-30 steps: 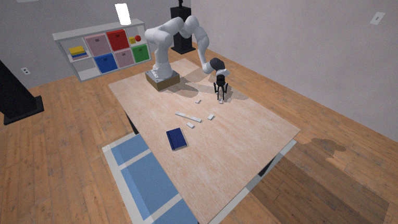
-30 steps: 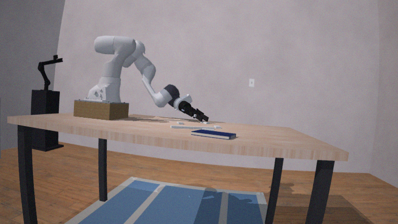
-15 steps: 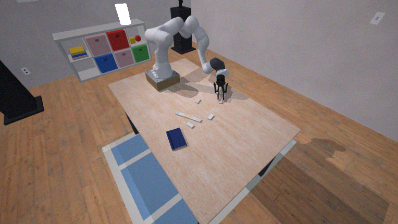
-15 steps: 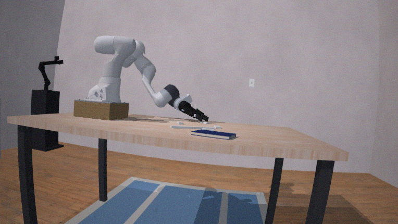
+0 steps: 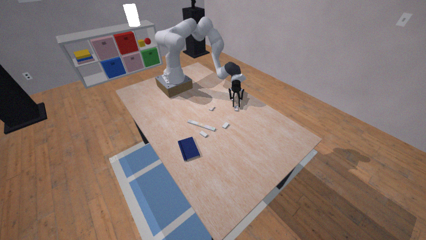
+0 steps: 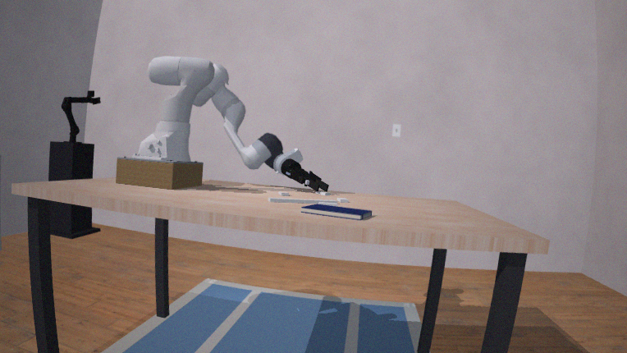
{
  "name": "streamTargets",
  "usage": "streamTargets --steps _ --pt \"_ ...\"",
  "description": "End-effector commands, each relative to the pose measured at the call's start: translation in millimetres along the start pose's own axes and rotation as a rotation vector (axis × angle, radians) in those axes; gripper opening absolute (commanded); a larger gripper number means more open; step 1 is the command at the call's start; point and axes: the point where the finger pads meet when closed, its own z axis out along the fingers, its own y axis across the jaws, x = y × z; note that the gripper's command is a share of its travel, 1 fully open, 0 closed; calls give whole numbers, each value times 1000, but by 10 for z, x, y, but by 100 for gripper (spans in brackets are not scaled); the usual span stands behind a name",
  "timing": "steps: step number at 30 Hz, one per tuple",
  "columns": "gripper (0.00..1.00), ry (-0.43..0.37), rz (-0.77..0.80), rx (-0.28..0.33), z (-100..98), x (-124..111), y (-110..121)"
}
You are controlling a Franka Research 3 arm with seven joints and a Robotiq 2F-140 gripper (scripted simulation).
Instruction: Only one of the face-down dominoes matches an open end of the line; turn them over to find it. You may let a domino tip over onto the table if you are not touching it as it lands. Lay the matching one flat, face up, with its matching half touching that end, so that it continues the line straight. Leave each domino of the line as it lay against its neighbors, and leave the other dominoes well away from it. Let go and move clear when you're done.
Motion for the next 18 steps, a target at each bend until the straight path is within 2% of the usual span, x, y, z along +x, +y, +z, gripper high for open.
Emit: streamTargets --steps 1,13,18 --pt "33 -1 7 -5 8 -10 15" --pt "33 -1 7 -5 -101 28 14" --pt "33 -1 7 -5 -258 82 14"
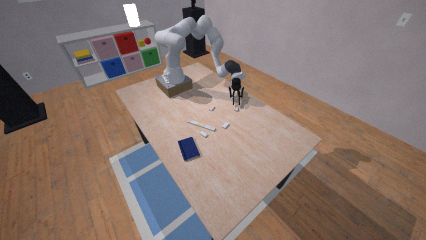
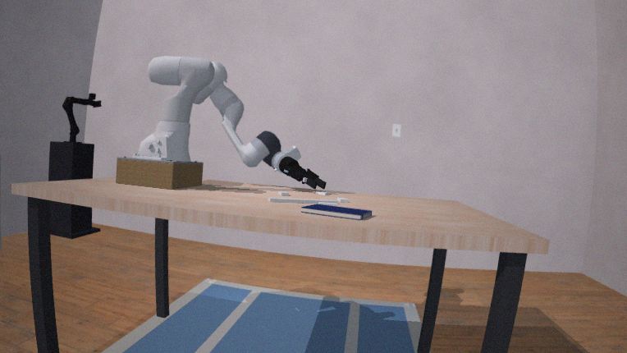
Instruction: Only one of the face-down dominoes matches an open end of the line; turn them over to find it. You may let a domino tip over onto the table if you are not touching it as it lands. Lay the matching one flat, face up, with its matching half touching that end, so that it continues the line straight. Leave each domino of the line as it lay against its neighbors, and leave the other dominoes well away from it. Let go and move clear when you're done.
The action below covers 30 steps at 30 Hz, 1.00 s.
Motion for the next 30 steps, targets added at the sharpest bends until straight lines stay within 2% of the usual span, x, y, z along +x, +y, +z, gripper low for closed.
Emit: streamTargets --steps 1,10,22,30 --pt "33 4 1 -6 -112 59 15" --pt "33 4 1 -6 -346 139 14" --pt "33 2 1 -6 -370 158 13" --pt "33 -21 1 -6 -391 256 13"
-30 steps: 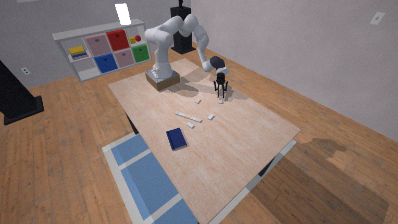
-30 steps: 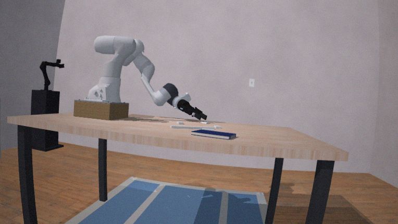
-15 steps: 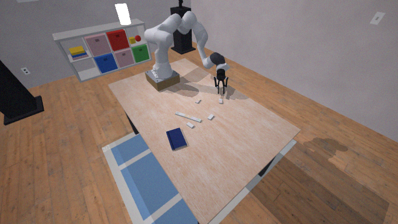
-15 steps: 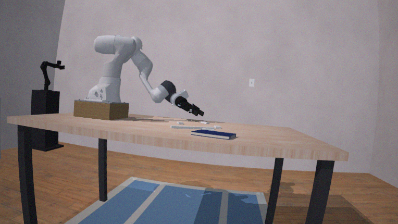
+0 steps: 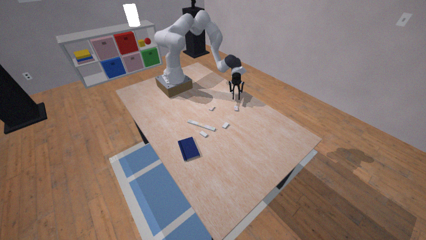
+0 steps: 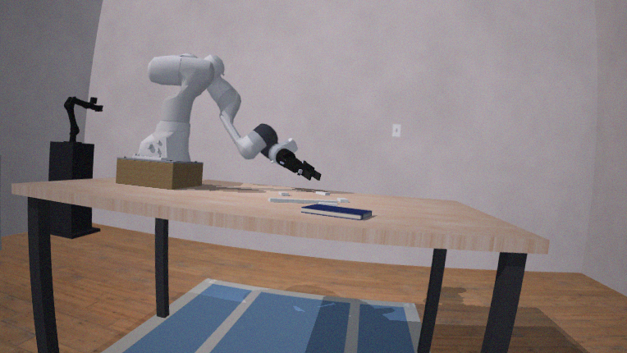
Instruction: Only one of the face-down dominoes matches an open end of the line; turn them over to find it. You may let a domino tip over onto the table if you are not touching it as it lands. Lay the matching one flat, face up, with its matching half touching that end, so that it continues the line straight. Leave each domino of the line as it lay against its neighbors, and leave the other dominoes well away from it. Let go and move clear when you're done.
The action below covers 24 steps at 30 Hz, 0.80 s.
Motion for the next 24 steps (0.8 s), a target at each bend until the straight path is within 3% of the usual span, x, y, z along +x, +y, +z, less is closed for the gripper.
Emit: streamTargets --steps 1,8,14,16,24 --pt "33 -13 -13 7 -23 68 -20" --pt "33 -164 -14 6 3 175 -21" --pt "33 -400 -15 4 77 313 -23" --pt "33 -400 -15 4 77 313 -23" --pt "33 -778 -15 1 257 488 -26"
